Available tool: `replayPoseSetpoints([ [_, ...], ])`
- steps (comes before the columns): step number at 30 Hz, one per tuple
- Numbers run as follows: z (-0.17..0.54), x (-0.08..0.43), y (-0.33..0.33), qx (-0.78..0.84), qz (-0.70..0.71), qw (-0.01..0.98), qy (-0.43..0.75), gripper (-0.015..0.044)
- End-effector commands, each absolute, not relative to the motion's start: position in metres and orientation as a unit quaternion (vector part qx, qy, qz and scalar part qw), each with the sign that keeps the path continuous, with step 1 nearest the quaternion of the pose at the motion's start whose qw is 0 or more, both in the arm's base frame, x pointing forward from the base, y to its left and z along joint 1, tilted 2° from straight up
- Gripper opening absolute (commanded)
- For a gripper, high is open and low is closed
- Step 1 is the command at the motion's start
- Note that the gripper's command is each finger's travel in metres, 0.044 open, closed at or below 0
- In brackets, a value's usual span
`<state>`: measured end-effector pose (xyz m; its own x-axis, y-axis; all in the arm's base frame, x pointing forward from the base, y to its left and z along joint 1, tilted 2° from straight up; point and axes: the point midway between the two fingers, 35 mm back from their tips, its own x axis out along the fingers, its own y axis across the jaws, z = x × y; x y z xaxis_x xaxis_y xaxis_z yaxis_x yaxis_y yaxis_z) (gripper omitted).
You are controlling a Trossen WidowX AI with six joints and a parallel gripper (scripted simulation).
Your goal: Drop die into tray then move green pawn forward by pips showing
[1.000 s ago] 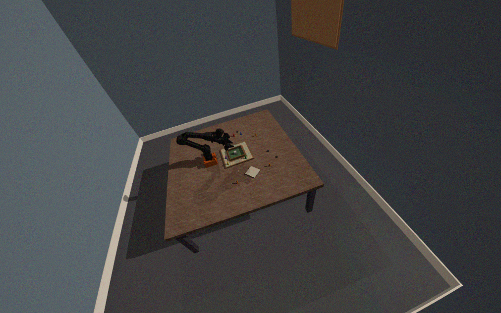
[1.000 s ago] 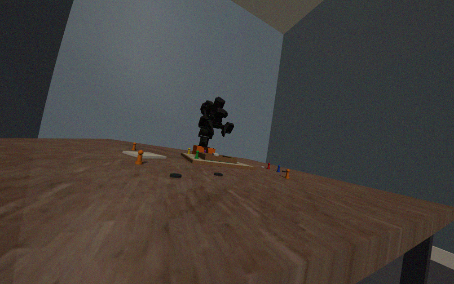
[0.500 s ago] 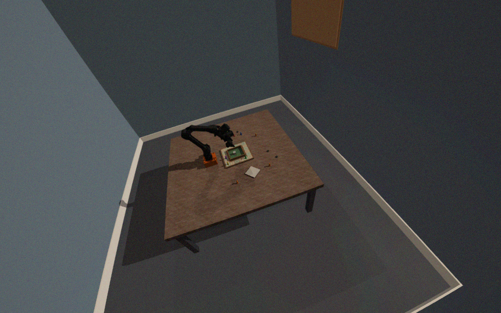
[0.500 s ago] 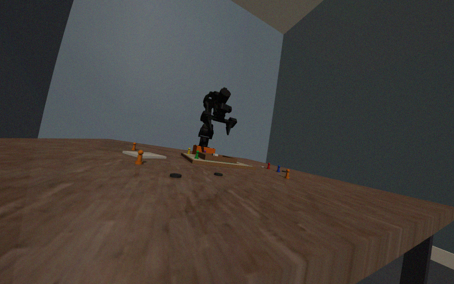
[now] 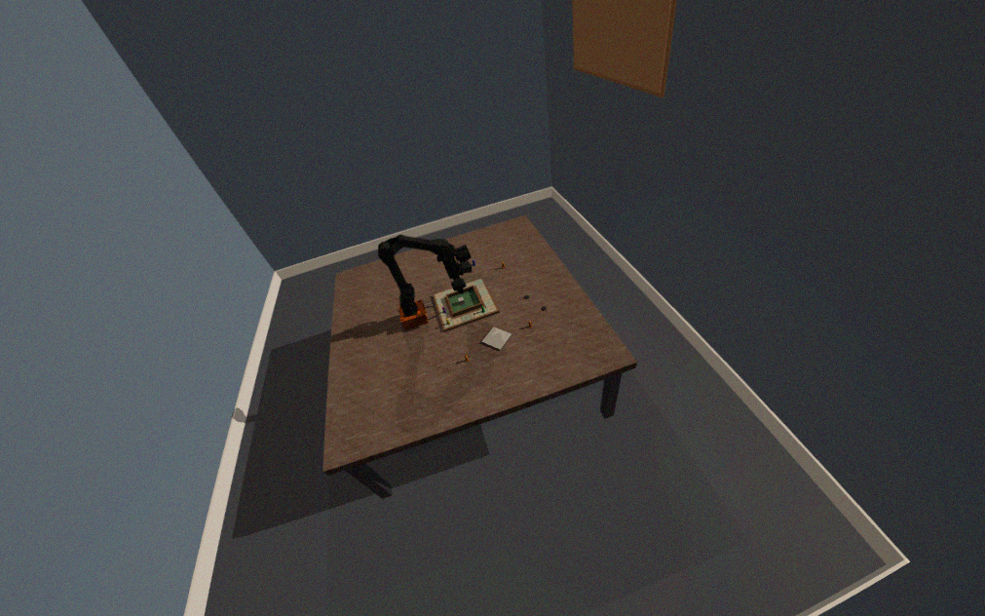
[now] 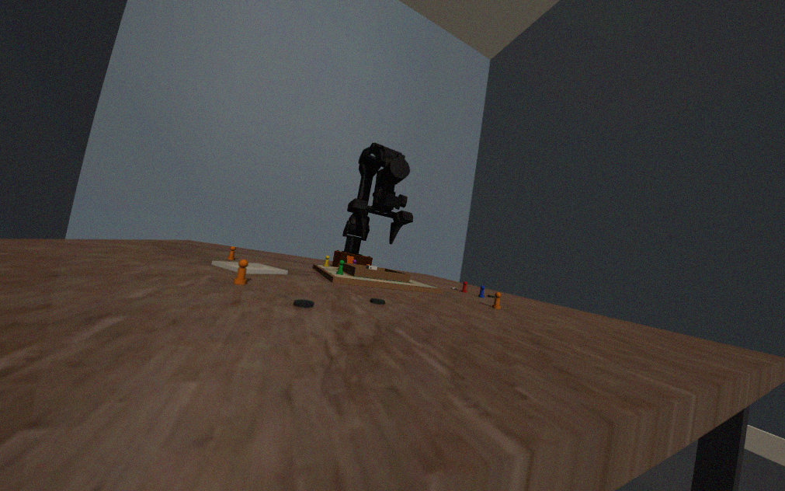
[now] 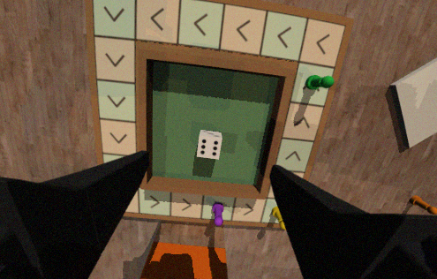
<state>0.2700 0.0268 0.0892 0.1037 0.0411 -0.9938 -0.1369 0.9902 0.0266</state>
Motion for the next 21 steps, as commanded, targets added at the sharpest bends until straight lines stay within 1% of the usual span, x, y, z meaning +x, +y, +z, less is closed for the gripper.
replayPoseSetpoints([
  [1, 0.087, 0.292, 0.009, -0.088, 0.101, 0.736, 0.663, 0.0335],
  [6, 0.072, 0.335, -0.039, -0.21, 0.207, 0.699, 0.651, 0.0204],
  [10, 0.058, 0.357, -0.067, -0.284, 0.288, 0.66, 0.633, 0.02],
  [21, 0.057, 0.358, -0.072, -0.287, 0.292, 0.658, 0.632, 0.02],
])
